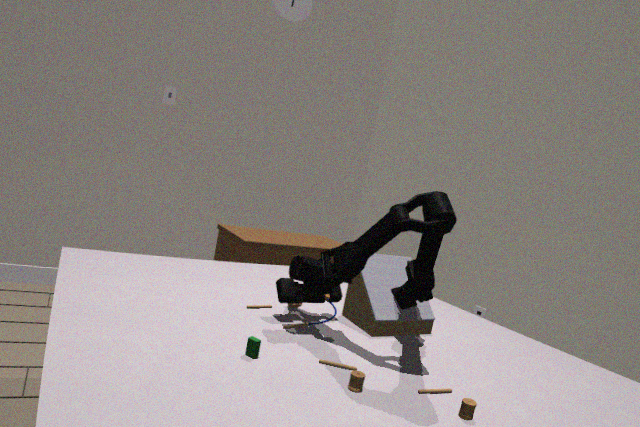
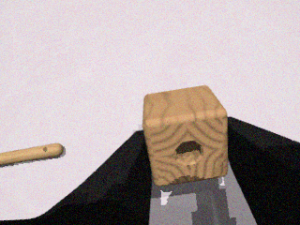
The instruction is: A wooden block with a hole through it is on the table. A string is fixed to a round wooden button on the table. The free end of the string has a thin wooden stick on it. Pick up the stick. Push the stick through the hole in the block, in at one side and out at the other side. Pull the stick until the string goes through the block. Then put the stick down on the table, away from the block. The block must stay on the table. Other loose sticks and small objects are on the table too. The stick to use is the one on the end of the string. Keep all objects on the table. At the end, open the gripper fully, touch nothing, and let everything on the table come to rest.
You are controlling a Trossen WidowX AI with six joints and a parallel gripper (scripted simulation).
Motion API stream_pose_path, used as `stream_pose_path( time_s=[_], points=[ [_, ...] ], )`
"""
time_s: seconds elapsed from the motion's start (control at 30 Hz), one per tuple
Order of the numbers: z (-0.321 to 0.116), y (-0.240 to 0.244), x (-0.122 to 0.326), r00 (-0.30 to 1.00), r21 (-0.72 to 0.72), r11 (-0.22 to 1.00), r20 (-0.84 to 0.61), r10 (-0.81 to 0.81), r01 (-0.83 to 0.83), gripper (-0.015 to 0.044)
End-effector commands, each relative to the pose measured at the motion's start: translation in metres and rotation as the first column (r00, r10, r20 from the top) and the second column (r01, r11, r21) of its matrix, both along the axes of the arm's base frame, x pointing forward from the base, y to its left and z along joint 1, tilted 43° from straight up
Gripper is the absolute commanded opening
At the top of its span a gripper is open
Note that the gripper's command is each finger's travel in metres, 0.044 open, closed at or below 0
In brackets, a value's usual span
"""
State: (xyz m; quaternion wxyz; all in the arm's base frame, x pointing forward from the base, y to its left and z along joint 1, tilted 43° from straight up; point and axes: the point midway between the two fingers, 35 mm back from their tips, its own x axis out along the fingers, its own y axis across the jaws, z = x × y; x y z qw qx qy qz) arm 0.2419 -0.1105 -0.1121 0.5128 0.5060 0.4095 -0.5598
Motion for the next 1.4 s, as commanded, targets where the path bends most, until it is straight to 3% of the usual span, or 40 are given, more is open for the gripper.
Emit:
stream_pose_path(
  time_s=[0.0,0.23,0.47,0.97,1.0,1.1,1.23,1.37],
  points=[
    [0.000,-0.001,0.000,1.000,0.008,1.000,0.001,0.000,0.000,0.0053],
    [0.002,-0.001,0.000,1.000,0.008,1.000,0.001,0.000,0.000,0.0236],
    [0.063,-0.007,-0.004,1.000,0.003,1.000,0.001,-0.004,0.004,0.0239],
    [0.064,-0.007,-0.005,1.000,0.003,1.000,0.001,-0.004,0.004,0.0239],
    [0.064,-0.007,-0.005,1.000,0.006,1.000,-0.002,0.006,-0.006,0.0266],
    [0.059,-0.009,-0.006,0.979,0.065,0.978,-0.044,0.200,-0.197,0.0344],
    [0.052,-0.012,-0.007,0.856,0.179,0.847,-0.046,0.515,-0.500,0.0440],
    [0.045,-0.015,-0.008,0.645,0.263,0.616,0.035,0.764,-0.743,0.0440]
  ],
)
